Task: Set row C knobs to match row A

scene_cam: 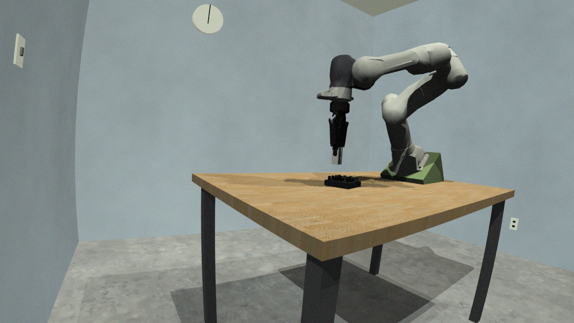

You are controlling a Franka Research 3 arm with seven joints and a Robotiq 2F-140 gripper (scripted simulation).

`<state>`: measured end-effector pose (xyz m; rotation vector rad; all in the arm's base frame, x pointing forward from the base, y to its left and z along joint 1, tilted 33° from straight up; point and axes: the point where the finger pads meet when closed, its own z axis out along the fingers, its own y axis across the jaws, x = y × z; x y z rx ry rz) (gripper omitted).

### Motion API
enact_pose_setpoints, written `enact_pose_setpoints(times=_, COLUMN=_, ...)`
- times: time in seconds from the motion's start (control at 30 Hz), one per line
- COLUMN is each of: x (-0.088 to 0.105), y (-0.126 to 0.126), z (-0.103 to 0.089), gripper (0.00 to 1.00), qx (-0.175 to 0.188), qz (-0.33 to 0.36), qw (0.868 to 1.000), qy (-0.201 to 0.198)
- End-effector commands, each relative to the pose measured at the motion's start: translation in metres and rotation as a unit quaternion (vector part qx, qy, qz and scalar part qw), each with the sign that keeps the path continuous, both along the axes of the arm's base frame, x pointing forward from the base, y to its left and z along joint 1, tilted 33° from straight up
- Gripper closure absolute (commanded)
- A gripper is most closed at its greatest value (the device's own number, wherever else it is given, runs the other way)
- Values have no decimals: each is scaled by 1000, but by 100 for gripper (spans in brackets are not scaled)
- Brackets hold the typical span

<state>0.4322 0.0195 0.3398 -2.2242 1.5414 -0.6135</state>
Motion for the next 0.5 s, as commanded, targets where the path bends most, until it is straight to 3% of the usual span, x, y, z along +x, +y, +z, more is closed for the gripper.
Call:
enact_pose_setpoints(times=0.0, x=0, y=1, z=0, gripper=88, qx=0, qz=-1, qw=1000, qy=1)
enact_pose_setpoints(times=0.47, x=4, y=1, z=-6, gripper=88, qx=0, qz=0, qw=1000, qy=1)
